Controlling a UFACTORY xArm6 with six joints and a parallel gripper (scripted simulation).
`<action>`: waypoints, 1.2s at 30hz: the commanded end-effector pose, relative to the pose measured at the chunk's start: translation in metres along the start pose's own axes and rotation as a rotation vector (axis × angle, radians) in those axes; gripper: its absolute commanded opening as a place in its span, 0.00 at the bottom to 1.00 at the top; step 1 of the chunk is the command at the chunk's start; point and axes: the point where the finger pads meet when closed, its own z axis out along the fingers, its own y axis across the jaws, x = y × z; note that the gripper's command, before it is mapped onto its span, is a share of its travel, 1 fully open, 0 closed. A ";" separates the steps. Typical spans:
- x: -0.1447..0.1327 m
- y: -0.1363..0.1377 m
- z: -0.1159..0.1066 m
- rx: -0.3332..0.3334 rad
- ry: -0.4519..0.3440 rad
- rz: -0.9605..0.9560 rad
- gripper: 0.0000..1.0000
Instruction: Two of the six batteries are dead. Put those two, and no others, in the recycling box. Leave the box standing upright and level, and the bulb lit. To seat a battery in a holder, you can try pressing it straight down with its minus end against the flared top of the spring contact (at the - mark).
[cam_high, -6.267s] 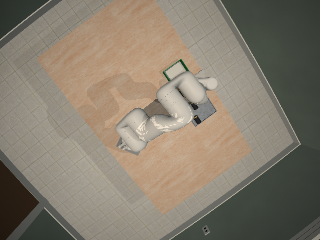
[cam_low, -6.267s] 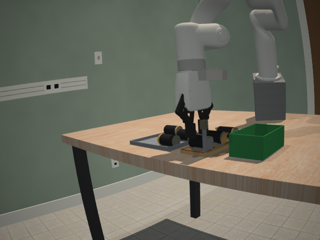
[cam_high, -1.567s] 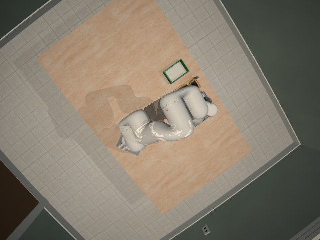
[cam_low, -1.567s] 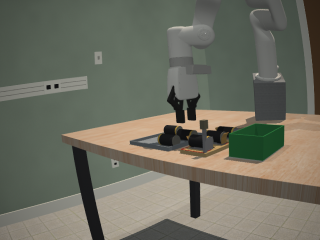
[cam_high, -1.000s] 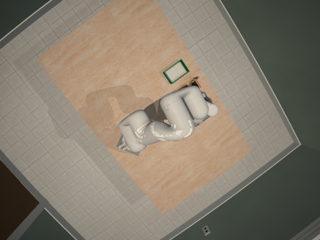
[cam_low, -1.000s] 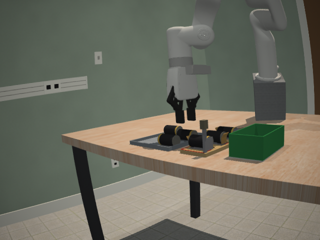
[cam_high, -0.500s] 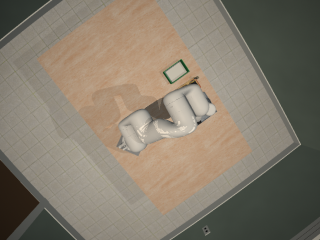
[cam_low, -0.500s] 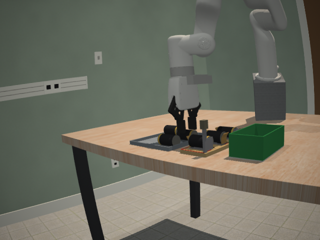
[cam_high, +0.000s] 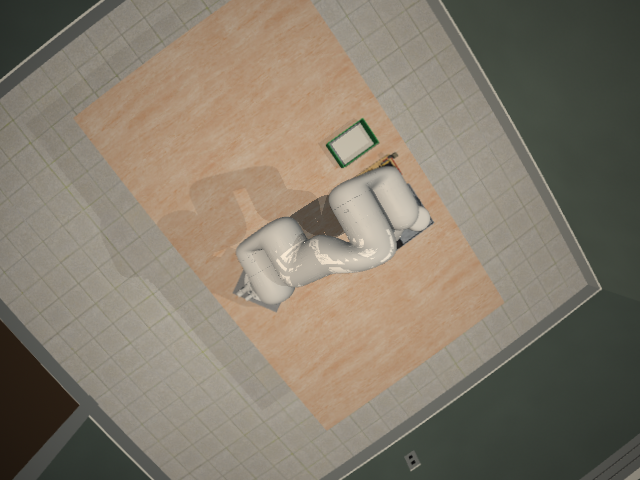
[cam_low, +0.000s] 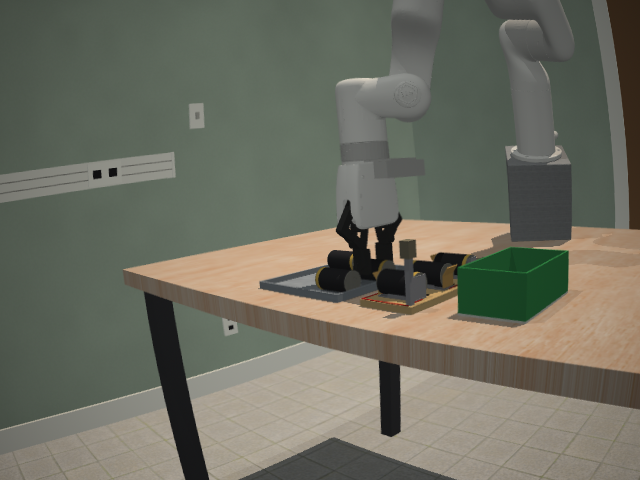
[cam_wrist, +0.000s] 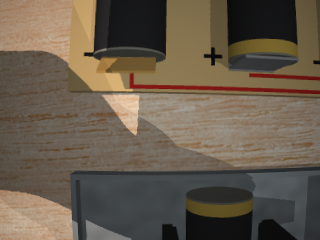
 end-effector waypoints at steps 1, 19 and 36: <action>0.000 0.002 0.001 -0.005 -0.001 0.000 0.51; 0.000 0.002 0.001 -0.005 -0.001 0.000 0.28; 0.000 0.002 0.001 -0.005 -0.001 0.000 0.28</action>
